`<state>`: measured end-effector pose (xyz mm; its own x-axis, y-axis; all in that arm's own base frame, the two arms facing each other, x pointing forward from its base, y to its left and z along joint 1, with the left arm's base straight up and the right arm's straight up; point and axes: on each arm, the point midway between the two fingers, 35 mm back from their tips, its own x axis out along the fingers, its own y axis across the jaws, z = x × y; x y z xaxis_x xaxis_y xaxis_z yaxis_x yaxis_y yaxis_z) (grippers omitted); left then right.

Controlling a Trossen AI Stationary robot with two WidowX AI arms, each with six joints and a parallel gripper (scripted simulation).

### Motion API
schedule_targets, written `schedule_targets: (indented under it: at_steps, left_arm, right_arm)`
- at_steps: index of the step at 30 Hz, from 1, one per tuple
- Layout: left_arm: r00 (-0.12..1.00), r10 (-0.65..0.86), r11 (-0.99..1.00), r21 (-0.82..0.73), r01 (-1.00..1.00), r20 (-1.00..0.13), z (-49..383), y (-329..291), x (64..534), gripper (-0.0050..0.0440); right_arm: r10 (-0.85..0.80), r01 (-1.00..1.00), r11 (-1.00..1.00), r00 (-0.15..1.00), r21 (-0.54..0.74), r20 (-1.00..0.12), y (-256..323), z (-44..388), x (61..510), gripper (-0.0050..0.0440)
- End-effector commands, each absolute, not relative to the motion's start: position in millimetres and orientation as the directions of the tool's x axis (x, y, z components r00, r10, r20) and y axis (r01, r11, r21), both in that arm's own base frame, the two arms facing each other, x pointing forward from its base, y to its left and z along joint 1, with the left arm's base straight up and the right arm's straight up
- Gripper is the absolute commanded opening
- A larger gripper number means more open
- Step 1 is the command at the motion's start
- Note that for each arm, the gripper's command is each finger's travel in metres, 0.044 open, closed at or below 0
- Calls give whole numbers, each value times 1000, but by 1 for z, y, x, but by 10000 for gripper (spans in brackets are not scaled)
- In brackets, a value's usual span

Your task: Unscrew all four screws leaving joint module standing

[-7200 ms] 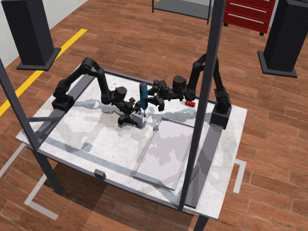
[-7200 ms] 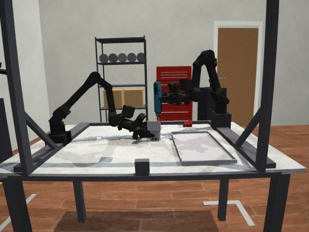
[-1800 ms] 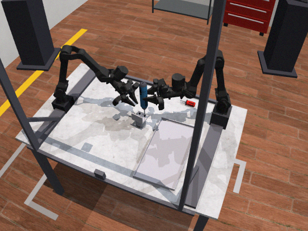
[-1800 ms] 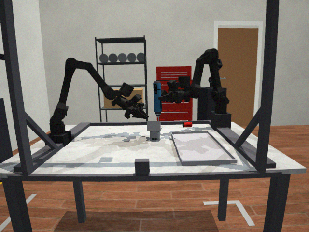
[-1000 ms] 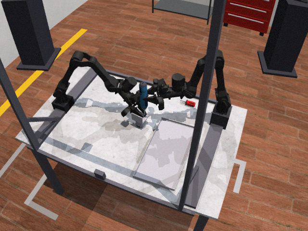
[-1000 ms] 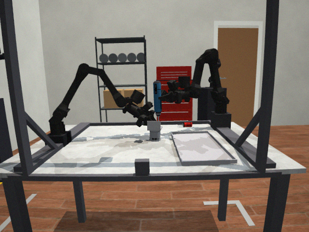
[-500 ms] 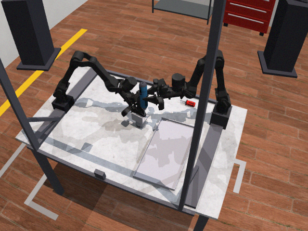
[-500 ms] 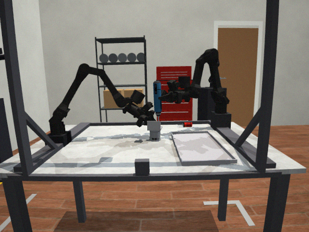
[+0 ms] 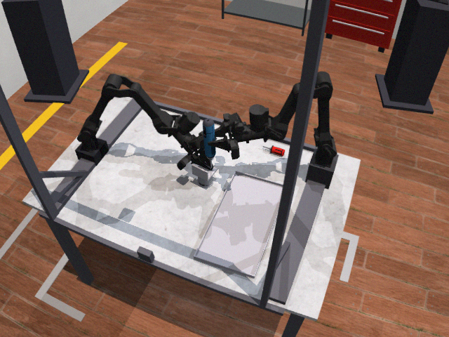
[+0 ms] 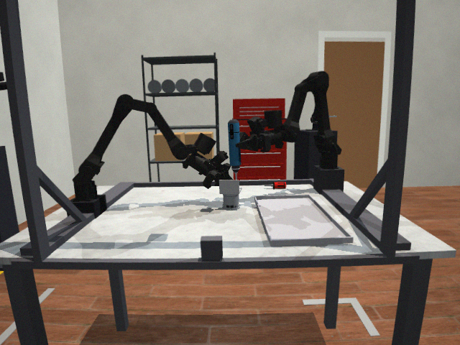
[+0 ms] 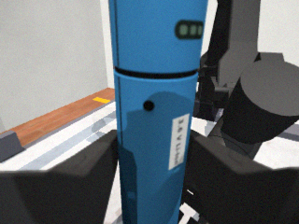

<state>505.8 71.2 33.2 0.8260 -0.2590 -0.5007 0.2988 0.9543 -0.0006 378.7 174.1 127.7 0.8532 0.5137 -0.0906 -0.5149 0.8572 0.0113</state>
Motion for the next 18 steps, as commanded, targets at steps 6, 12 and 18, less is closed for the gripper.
schedule_targets:
  at_steps: [6, 12, 18]
  left_arm:
    - [841, -258, 953, 18, 302, -476, 48, 71, 510, 3]
    - [841, -258, 953, 18, 302, -476, 48, 71, 510, 3]
    - [841, -258, 953, 18, 302, -476, 48, 71, 510, 3]
  right_arm:
    - [516, -516, 856, 856, -5, 6, 177, 202, 383, 160]
    - [516, -516, 856, 856, -2, -13, 176, 194, 380, 160]
    - [516, -516, 856, 856, -2, -11, 176, 195, 380, 160]
